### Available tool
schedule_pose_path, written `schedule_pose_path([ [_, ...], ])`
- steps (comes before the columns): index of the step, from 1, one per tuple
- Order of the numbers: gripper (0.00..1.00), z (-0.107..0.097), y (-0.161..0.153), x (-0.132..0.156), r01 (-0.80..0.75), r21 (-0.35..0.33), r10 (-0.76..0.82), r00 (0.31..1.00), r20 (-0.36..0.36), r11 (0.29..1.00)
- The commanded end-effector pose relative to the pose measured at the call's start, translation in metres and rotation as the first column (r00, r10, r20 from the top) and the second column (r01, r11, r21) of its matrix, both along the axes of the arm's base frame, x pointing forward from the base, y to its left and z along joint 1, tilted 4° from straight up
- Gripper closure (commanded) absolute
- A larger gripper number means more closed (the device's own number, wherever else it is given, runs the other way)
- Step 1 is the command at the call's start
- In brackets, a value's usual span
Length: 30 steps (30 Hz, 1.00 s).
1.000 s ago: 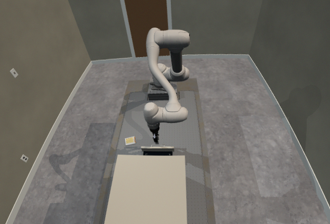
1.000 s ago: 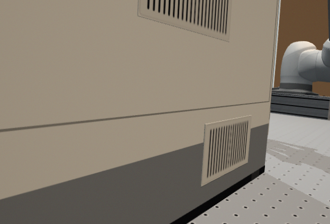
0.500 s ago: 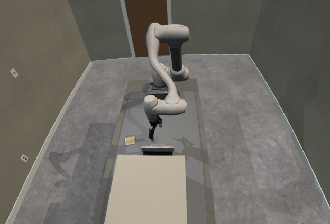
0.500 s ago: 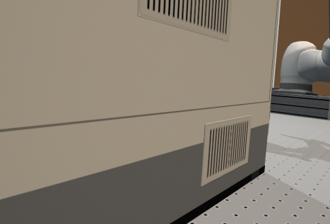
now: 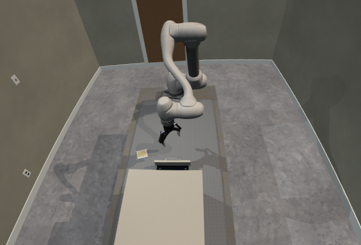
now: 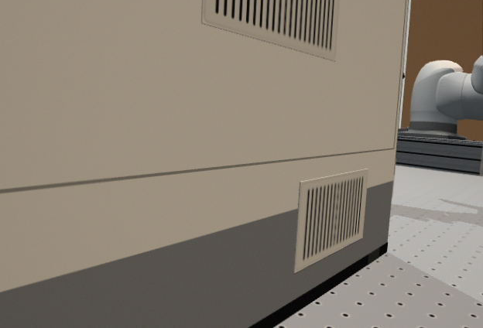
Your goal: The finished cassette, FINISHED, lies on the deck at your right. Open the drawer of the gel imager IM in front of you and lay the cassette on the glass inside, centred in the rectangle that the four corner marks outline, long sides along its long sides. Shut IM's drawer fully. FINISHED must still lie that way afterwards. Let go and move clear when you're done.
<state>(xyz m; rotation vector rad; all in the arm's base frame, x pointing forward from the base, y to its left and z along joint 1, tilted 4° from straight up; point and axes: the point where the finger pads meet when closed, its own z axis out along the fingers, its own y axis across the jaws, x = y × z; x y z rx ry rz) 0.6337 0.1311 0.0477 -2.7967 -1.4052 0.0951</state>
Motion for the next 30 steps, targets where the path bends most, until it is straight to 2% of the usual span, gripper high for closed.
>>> schedule_pose_path([
  [1, 0.0, 0.005, -0.003, -0.013, 0.093, -0.01, -0.093, 0.996, 0.004, 0.996],
  [7, 0.0, 0.013, -0.008, -0.036, 0.289, -0.02, -0.288, 0.957, 0.01, 0.957],
  [13, 0.0, 0.019, -0.012, -0.055, 0.473, -0.029, -0.472, 0.881, 0.019, 0.881],
  [15, 0.0, 0.019, -0.012, -0.055, 0.473, -0.029, -0.472, 0.881, 0.019, 0.881],
  [19, 0.0, 0.024, -0.017, -0.074, 0.585, -0.034, -0.585, 0.811, 0.025, 0.81],
  [22, 0.0, 0.024, -0.017, -0.075, 0.663, -0.037, -0.663, 0.748, 0.031, 0.747],
  [28, 0.0, 0.024, -0.017, -0.075, 0.666, -0.037, -0.666, 0.746, 0.031, 0.745],
  [29, 0.32, 0.022, -0.02, -0.071, 0.691, -0.038, -0.69, 0.723, 0.033, 0.722],
  [30, 0.32, 0.021, -0.023, -0.068, 0.714, -0.039, -0.714, 0.7, 0.035, 0.699],
])
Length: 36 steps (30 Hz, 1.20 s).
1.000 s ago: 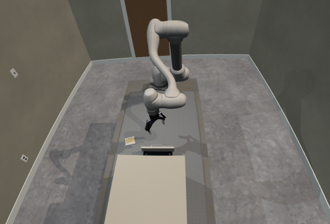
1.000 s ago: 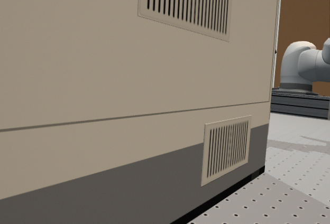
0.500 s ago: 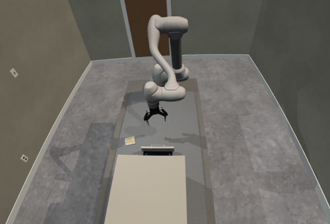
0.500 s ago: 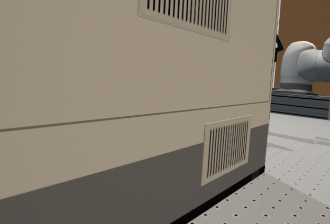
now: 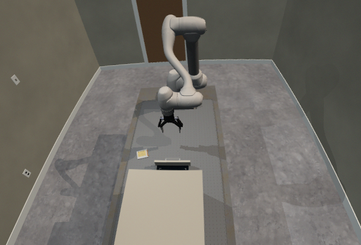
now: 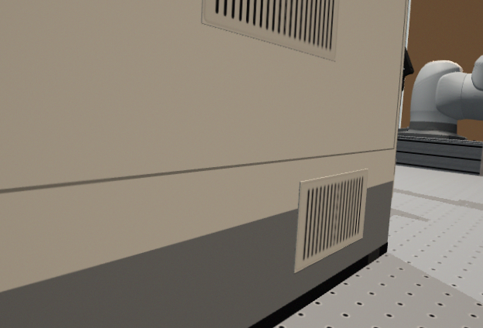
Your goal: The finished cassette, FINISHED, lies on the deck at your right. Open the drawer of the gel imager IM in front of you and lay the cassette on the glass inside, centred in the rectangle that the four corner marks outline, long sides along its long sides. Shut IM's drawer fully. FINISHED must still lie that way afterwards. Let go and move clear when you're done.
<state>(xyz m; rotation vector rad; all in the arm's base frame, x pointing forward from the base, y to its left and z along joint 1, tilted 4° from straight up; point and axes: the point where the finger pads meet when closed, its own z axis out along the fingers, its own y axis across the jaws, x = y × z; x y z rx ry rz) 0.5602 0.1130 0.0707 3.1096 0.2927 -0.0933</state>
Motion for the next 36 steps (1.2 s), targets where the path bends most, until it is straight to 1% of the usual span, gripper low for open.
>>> schedule_pose_path([
  [1, 0.32, -0.002, -0.005, 0.006, 0.054, -0.003, -0.054, 0.999, 0.002, 0.999],
  [2, 0.32, -0.002, -0.005, 0.006, 0.054, -0.003, -0.054, 0.999, 0.002, 0.999],
  [7, 0.32, -0.009, -0.022, 0.022, 0.203, -0.011, -0.203, 0.979, 0.006, 0.979],
  [10, 0.32, -0.014, -0.032, 0.032, 0.221, -0.012, -0.221, 0.975, 0.007, 0.975],
  [13, 0.32, -0.019, -0.043, 0.042, 0.317, -0.017, -0.317, 0.948, 0.011, 0.948],
  [15, 0.32, -0.022, -0.05, 0.048, 0.334, -0.018, -0.334, 0.943, 0.012, 0.942],
  [17, 0.32, -0.025, -0.058, 0.054, 0.396, -0.021, -0.396, 0.918, 0.014, 0.918],
  [19, 0.32, -0.025, -0.058, 0.054, 0.396, -0.021, -0.396, 0.918, 0.014, 0.918],
  [21, 0.32, -0.028, -0.065, 0.06, 0.442, -0.023, -0.442, 0.897, 0.017, 0.897],
  [23, 0.32, -0.031, -0.073, 0.066, 0.442, -0.023, -0.442, 0.897, 0.017, 0.897],
  [26, 0.32, -0.036, -0.084, 0.074, 0.529, -0.027, -0.529, 0.848, 0.021, 0.848],
  [28, 0.32, -0.04, -0.092, 0.079, 0.544, -0.027, -0.544, 0.839, 0.022, 0.838],
  [32, 0.32, -0.046, -0.108, 0.089, 0.639, -0.031, -0.638, 0.769, 0.028, 0.769],
  [34, 0.32, -0.05, -0.116, 0.094, 0.639, -0.031, -0.638, 0.769, 0.028, 0.769],
  [36, 0.32, -0.05, -0.116, 0.094, 0.639, -0.031, -0.638, 0.769, 0.028, 0.769],
])
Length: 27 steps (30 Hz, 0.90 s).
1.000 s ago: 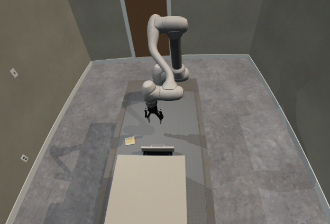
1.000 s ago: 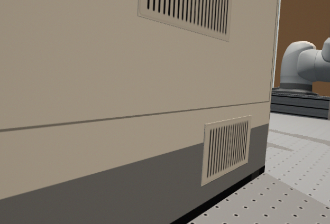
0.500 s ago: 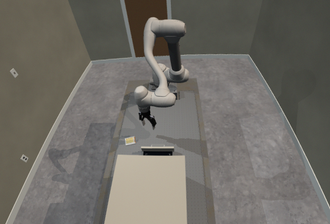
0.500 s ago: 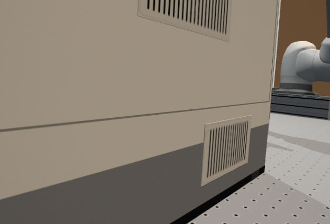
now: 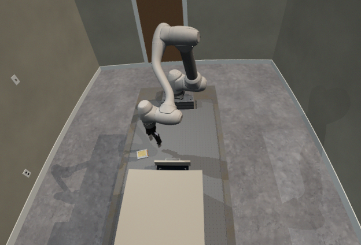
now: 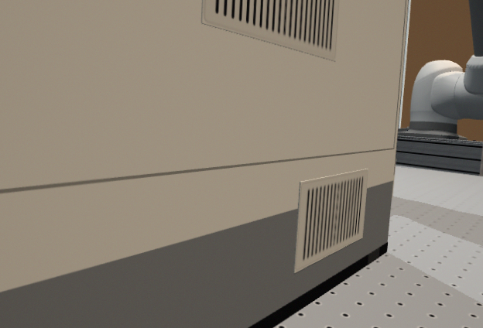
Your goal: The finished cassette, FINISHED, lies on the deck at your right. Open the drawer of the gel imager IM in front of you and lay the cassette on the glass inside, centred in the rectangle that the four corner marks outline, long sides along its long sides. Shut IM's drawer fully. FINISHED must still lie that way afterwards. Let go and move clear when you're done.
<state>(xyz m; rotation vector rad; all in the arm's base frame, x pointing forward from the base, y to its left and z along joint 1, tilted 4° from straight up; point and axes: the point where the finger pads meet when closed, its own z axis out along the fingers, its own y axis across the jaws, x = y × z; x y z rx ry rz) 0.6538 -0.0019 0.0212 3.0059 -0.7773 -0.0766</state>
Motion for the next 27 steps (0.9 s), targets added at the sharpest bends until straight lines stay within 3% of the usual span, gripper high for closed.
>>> schedule_pose_path([
  [1, 0.32, -0.002, -0.005, 0.003, 0.034, -0.002, -0.034, 0.999, 0.001, 0.999],
  [11, 0.32, -0.02, -0.046, 0.025, 0.234, -0.013, -0.233, 0.972, 0.006, 0.972],
  [20, 0.32, -0.033, -0.076, 0.038, 0.438, -0.023, -0.437, 0.899, 0.015, 0.899],
  [25, 0.32, -0.043, -0.097, 0.046, 0.454, -0.024, -0.453, 0.891, 0.016, 0.891],
  [27, 0.32, -0.047, -0.106, 0.049, 0.512, -0.026, -0.511, 0.859, 0.019, 0.859],
])
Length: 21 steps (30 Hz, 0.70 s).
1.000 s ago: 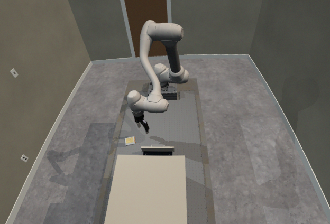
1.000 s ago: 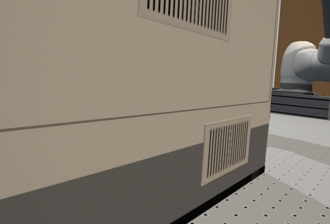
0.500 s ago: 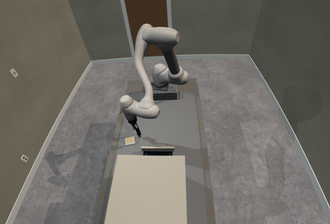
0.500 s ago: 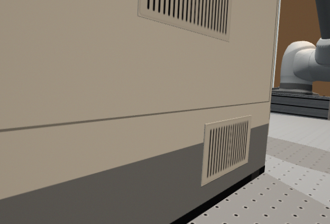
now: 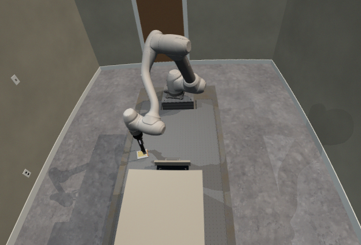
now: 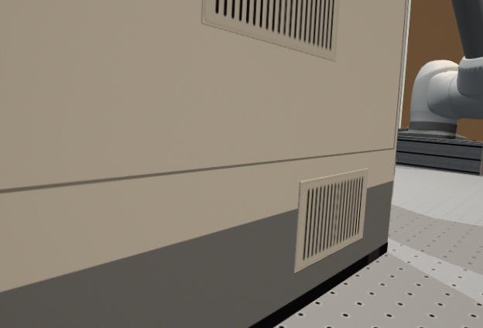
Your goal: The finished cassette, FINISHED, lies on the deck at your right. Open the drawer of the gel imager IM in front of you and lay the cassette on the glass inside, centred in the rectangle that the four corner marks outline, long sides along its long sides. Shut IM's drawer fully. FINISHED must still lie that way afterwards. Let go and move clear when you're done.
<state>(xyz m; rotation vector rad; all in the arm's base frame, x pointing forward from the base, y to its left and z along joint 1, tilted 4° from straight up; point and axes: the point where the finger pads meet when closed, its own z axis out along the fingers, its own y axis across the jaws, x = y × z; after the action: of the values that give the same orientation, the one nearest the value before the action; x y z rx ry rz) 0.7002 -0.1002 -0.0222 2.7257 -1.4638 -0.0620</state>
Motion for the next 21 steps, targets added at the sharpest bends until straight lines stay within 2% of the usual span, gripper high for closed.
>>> schedule_pose_path([
  [1, 0.32, -0.005, -0.012, 0.004, 0.092, -0.005, -0.092, 0.996, 0.002, 0.996],
  [5, 0.32, -0.012, -0.027, 0.009, 0.109, -0.006, -0.109, 0.994, 0.003, 0.994],
  [21, 0.32, -0.018, -0.027, 0.009, 0.109, -0.006, -0.109, 0.994, 0.003, 0.994],
])
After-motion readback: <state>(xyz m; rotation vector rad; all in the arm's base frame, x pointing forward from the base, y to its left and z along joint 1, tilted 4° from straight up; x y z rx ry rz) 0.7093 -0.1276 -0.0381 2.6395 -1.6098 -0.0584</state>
